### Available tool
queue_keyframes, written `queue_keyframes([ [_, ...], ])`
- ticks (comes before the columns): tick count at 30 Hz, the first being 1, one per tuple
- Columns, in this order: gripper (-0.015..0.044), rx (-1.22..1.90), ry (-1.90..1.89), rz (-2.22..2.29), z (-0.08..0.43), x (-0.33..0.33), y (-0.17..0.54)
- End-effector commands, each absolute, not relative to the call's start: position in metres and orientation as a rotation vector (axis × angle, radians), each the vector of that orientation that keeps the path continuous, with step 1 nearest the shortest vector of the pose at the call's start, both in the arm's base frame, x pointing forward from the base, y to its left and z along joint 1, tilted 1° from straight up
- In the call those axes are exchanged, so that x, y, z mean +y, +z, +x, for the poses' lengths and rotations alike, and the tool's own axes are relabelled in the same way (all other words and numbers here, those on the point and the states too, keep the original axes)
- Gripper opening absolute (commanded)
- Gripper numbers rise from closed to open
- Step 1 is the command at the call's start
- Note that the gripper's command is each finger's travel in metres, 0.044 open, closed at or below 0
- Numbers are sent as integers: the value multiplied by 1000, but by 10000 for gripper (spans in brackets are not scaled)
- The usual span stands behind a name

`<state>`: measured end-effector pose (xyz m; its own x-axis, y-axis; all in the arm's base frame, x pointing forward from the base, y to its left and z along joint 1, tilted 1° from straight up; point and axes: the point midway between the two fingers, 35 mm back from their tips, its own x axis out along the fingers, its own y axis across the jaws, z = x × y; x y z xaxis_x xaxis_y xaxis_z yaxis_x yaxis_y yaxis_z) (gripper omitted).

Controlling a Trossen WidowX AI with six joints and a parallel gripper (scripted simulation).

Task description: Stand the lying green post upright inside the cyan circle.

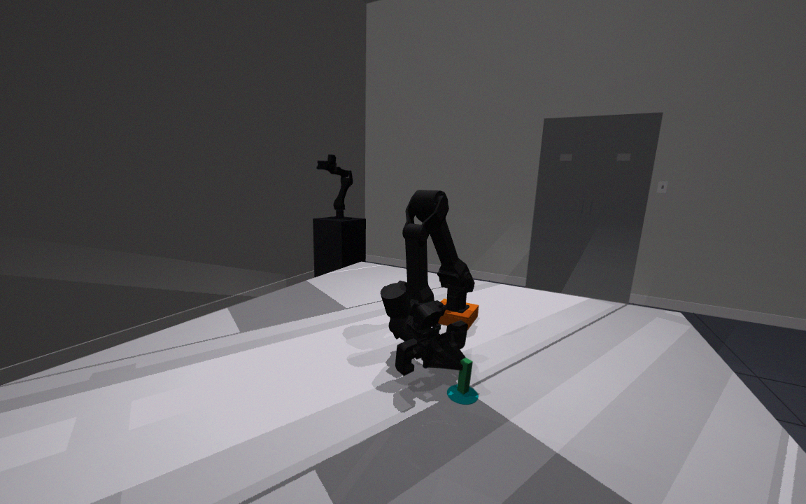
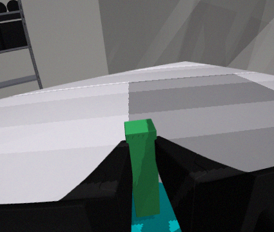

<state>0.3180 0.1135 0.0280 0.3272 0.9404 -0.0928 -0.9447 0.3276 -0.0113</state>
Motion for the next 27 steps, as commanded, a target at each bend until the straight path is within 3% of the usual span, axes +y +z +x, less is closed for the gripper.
queue_keyframes([
  [1, 22, 73, 1231, -70, 319, 114, 23],
  [11, 22, 73, 1231, -70, 319, 114, 23],
  [25, 390, 73, 1231, -70, 319, 114, 23],
  [27, 400, 73, 1231, -70, 320, 114, 24],
])
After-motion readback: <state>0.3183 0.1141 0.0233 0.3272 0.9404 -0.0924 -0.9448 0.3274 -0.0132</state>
